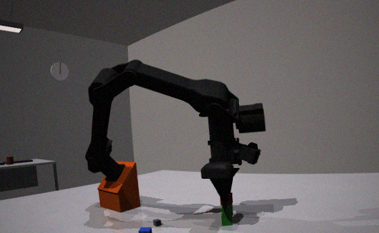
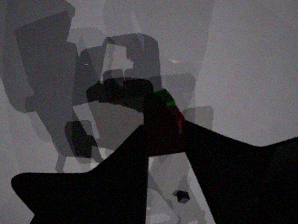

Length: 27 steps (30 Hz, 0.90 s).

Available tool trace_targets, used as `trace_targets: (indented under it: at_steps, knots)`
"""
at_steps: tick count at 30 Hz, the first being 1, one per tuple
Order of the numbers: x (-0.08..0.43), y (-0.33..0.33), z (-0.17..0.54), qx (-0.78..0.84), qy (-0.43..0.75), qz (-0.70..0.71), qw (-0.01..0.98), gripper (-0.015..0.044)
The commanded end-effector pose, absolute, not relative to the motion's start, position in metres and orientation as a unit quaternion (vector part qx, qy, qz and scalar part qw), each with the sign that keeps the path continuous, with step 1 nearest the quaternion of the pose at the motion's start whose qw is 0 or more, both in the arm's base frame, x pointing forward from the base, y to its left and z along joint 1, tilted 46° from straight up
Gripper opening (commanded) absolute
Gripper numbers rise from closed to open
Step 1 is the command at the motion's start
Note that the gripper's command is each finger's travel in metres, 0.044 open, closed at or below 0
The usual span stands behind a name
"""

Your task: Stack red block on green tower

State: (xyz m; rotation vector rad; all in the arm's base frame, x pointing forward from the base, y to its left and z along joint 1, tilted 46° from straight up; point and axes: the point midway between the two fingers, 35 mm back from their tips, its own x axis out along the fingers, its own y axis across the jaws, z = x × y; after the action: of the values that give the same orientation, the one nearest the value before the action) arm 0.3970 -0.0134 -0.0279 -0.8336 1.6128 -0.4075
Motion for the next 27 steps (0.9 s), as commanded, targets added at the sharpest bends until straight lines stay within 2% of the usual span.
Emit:
trace_targets:
  at_steps: [1, 13, 27]
  knots:
    - [0.3969, -0.0138, -0.0283, -0.359, 0.695, -0.176, 0.598, 0.0131]
    - [0.3969, -0.0138, -0.0283, -0.359, 0.695, -0.176, 0.598, 0.0440]
    - [0.3969, -0.0138, -0.0283, -0.359, 0.695, -0.176, 0.598, 0.0440]
